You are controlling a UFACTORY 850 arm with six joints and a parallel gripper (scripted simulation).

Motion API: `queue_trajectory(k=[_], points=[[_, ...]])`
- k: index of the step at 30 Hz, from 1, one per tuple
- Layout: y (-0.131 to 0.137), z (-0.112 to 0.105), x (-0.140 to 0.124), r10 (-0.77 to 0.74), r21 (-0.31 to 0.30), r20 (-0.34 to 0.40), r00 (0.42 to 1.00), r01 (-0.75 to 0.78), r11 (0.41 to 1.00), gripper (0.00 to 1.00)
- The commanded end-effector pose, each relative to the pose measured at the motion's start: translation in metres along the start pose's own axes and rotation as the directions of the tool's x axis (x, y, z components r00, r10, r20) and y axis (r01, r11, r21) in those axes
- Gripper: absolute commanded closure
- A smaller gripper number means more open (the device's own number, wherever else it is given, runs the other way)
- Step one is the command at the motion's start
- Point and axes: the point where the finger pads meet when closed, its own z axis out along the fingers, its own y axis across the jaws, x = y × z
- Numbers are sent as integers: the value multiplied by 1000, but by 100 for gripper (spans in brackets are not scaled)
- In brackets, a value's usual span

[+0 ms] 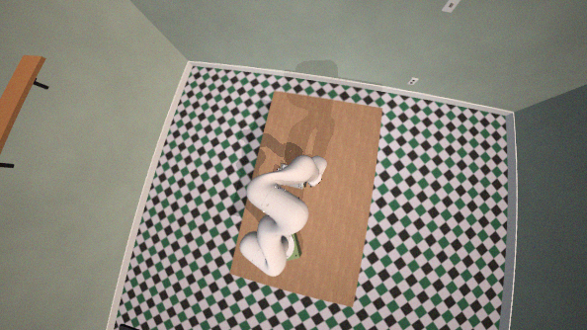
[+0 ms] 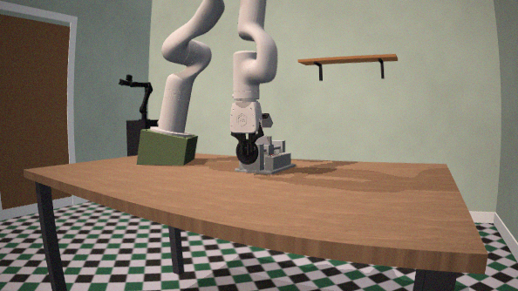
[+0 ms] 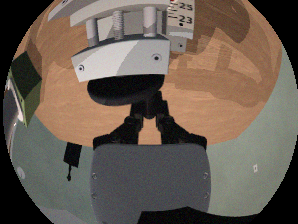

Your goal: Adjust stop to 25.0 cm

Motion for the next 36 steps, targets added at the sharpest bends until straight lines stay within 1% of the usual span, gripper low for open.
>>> queue_trajectory(k=[1, 18, 36], points=[[2, 6, 0, 0, 3, -1, 1000, 0, 1000, 94], [3, 16, 0, 0, 3, -1, 1000, 0, 1000, 94], [2, 22, 0, 0, 3, -1, 1000, 0, 1000, 94]])
